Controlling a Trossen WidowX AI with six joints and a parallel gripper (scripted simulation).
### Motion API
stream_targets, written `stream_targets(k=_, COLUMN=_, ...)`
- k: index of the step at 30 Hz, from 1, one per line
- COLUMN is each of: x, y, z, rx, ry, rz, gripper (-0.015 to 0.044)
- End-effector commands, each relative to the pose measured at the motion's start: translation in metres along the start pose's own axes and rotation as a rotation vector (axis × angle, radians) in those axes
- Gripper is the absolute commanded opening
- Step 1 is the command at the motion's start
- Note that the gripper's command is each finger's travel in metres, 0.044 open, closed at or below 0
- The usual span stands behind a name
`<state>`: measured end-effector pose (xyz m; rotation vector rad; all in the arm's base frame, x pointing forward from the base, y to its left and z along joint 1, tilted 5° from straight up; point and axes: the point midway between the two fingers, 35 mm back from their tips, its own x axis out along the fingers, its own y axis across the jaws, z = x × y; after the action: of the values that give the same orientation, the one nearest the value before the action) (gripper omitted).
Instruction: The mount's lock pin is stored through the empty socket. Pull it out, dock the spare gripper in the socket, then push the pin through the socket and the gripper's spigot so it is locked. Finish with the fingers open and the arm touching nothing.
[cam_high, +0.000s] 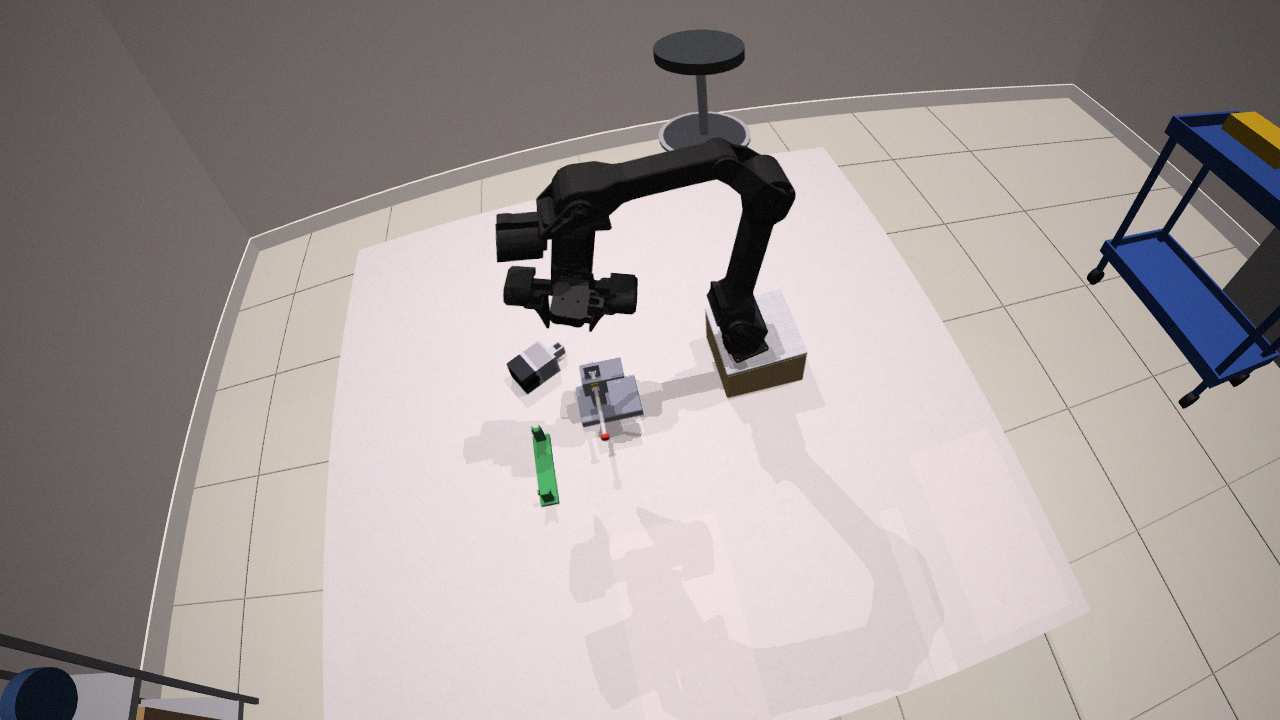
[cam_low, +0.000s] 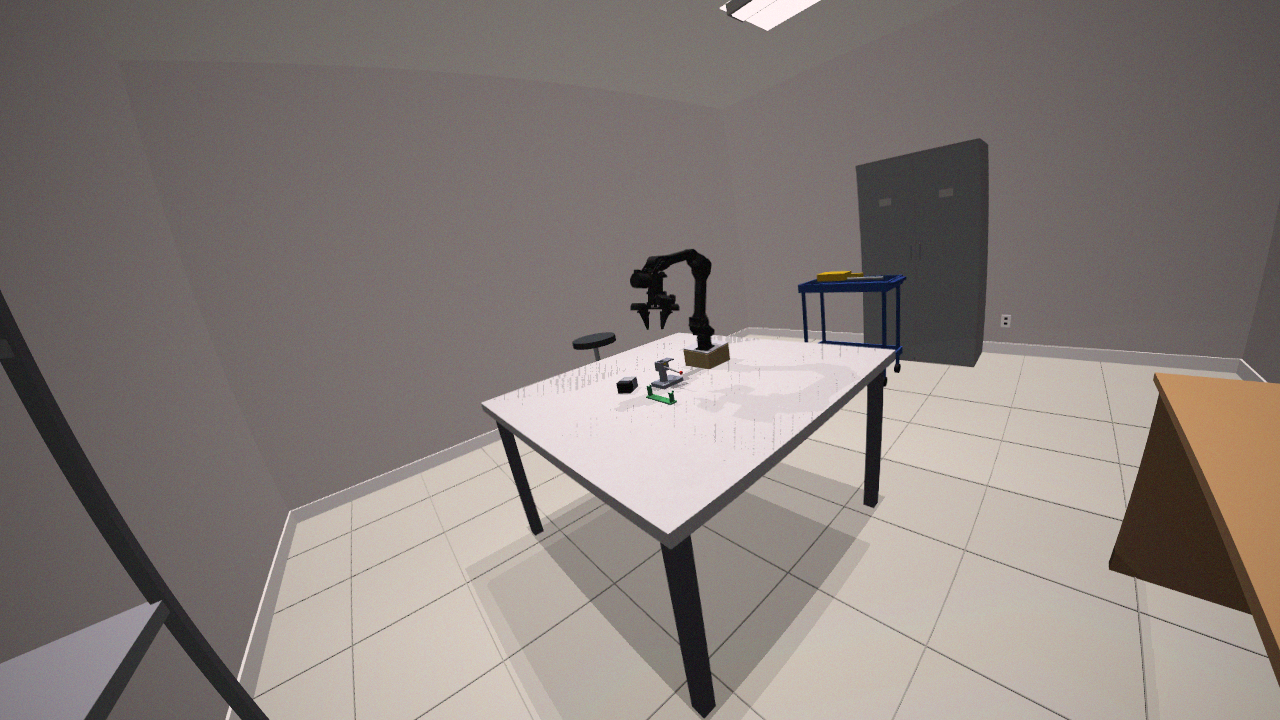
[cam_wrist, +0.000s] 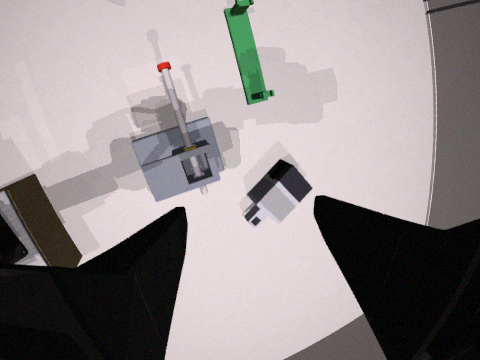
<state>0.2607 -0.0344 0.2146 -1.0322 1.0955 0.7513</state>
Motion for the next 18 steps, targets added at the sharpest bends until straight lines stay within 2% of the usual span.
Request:
stream_targets(k=1, x=0.046, y=0.026, z=0.048, rx=-0.147, ry=0.000, rz=0.164, gripper=0.0300)
stream_targets(k=3, x=0.058, y=0.037, z=0.063, rx=-0.196, ry=0.005, rz=0.210, gripper=0.0300)
stream_targets(k=11, x=0.062, y=0.039, z=0.065, rx=-0.203, ry=0.006, rz=0.216, gripper=0.0300)
stream_targets(k=18, x=0.122, y=0.050, z=0.066, rx=-0.203, ry=0.006, rz=0.216, gripper=0.0300)
